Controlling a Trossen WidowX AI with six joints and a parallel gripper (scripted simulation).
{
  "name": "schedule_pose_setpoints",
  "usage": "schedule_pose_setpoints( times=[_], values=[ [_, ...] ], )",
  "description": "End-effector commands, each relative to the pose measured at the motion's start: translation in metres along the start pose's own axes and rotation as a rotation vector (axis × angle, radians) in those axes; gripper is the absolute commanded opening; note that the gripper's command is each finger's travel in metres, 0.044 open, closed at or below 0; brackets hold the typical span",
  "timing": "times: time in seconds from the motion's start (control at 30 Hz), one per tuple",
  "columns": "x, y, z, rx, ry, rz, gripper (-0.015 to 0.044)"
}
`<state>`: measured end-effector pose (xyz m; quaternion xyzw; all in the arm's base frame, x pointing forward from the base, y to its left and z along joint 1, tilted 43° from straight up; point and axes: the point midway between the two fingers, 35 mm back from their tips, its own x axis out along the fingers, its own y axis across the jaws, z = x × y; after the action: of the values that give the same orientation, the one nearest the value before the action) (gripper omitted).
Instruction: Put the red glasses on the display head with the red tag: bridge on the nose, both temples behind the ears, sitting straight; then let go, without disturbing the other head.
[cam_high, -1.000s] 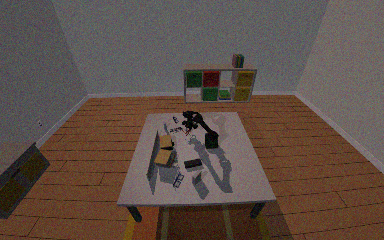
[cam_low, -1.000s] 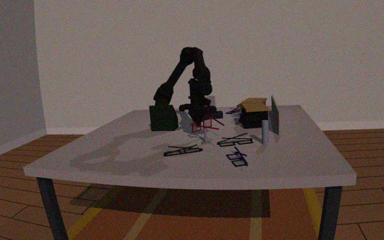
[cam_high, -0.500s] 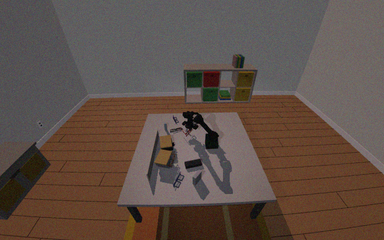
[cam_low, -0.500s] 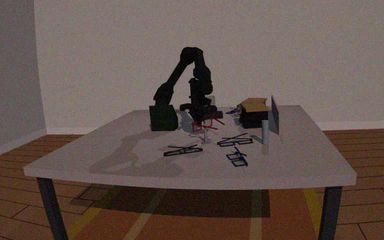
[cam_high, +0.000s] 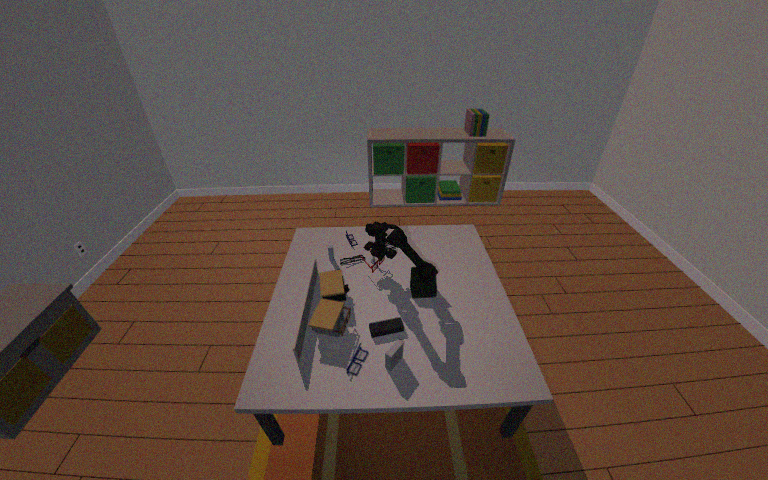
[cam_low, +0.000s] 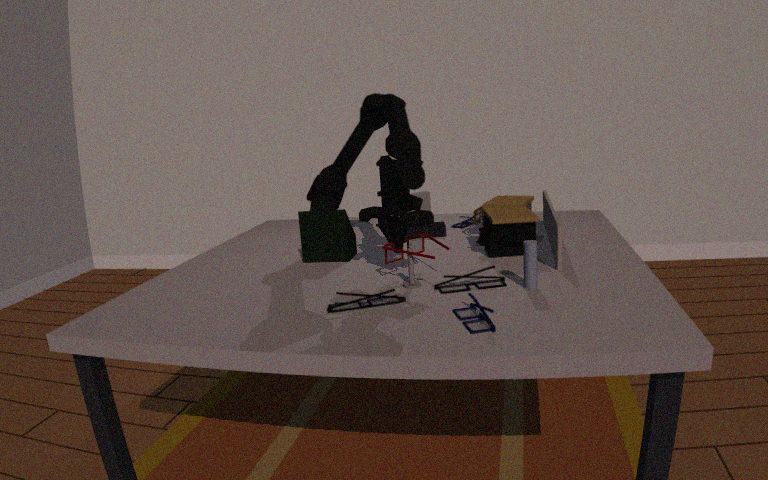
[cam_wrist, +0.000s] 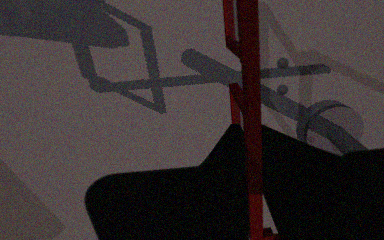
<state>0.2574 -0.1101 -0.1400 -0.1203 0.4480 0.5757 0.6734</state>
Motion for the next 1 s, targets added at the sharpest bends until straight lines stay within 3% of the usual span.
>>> schedule_pose_setpoints(
  times=[0.0,0.2,0.5,0.73,0.97],
  values=[
    [0.0,0.0,-0.004,-0.003,-0.001,-0.001,0.0],
    [-0.007,-0.001,-0.007,-0.003,0.0,-0.002,0.0],
    [-0.059,0.0,-0.01,-0.002,0.001,-0.002,0.0],
    [-0.061,0.0,-0.012,0.023,0.002,-0.002,0.0],
    [-0.061,0.0,-0.034,0.256,0.004,-0.003,0.0]
  ],
)
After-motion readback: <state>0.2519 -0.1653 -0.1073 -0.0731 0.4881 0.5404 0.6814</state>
